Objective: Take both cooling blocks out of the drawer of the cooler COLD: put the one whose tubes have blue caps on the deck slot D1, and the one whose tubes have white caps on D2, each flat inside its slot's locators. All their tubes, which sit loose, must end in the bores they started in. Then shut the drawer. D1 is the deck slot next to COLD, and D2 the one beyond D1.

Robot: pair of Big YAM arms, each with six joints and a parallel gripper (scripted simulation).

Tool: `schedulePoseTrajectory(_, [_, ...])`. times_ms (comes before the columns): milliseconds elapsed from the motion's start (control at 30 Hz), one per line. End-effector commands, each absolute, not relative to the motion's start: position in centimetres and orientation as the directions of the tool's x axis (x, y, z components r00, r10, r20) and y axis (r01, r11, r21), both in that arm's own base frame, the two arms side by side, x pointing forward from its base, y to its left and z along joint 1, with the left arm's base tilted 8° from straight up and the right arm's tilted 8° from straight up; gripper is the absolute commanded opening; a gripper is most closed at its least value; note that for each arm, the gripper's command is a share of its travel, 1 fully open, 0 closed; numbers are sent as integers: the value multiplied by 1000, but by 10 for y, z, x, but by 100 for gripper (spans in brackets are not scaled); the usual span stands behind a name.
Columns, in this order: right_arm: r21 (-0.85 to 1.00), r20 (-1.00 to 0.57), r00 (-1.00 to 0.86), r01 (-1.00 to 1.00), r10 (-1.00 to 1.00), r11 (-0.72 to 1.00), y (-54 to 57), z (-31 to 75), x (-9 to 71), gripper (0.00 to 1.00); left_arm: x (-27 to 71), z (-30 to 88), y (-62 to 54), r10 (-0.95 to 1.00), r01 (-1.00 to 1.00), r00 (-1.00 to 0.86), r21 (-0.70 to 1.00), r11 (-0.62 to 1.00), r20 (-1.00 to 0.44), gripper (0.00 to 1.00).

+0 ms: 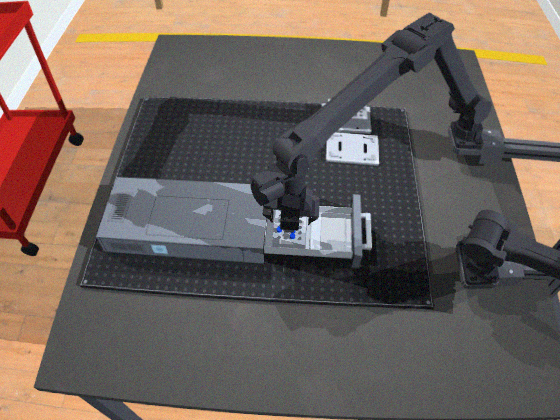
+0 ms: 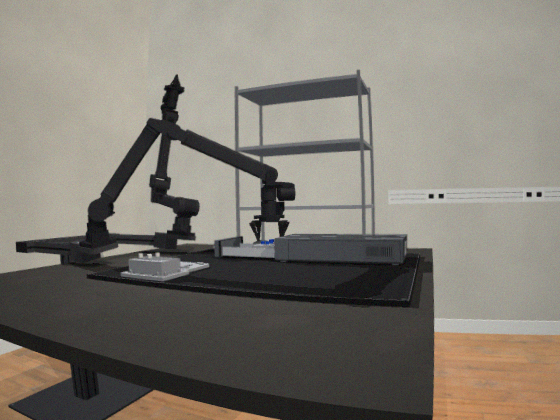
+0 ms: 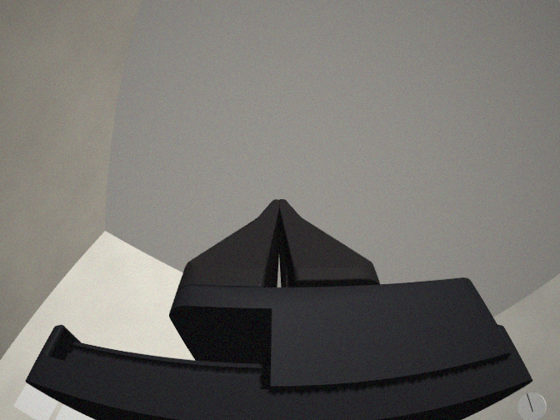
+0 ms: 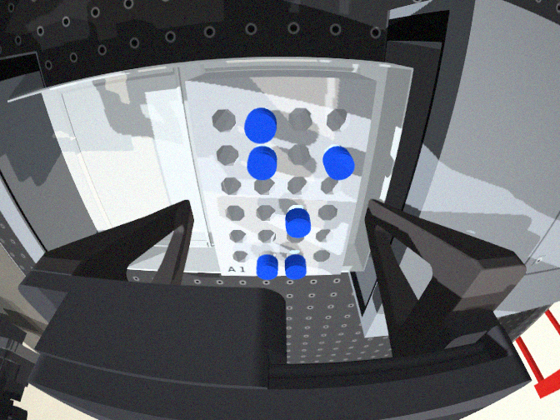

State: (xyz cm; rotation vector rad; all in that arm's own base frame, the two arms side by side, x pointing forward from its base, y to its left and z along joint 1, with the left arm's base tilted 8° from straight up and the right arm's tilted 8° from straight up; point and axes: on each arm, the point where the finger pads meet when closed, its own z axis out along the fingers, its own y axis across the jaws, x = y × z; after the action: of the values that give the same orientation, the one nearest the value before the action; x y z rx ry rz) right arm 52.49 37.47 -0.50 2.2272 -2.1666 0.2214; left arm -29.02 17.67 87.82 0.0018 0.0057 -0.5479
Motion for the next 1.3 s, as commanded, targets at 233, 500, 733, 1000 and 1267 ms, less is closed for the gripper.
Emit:
schedulePoseTrajectory(233, [-112, 100, 32, -993, -994, -43, 390, 5, 542, 100, -272, 886, 163, -514, 514, 857, 1, 858, -40, 0])
schedulePoseTrajectory(500, [-112, 100, 32, -993, -994, -43, 391, 5, 541, 100, -272, 886, 163, -514, 514, 857, 1, 858, -40, 0])
schedulePoseTrajectory(733, [-97, 111, 34, -994, -993, -45, 386, -8, 532, 100, -272, 886, 163, -514, 514, 857, 1, 858, -40, 0])
schedulePoseTrajectory(1000, [-89, 116, 39, -995, -992, -50, 386, -12, 527, 100, -272, 886, 163, -514, 514, 857, 1, 858, -40, 0])
schedulePoseTrajectory(1267, [-85, 120, 39, -995, -992, -50, 385, -13, 525, 100, -272, 886, 163, -514, 514, 857, 1, 858, -40, 0])
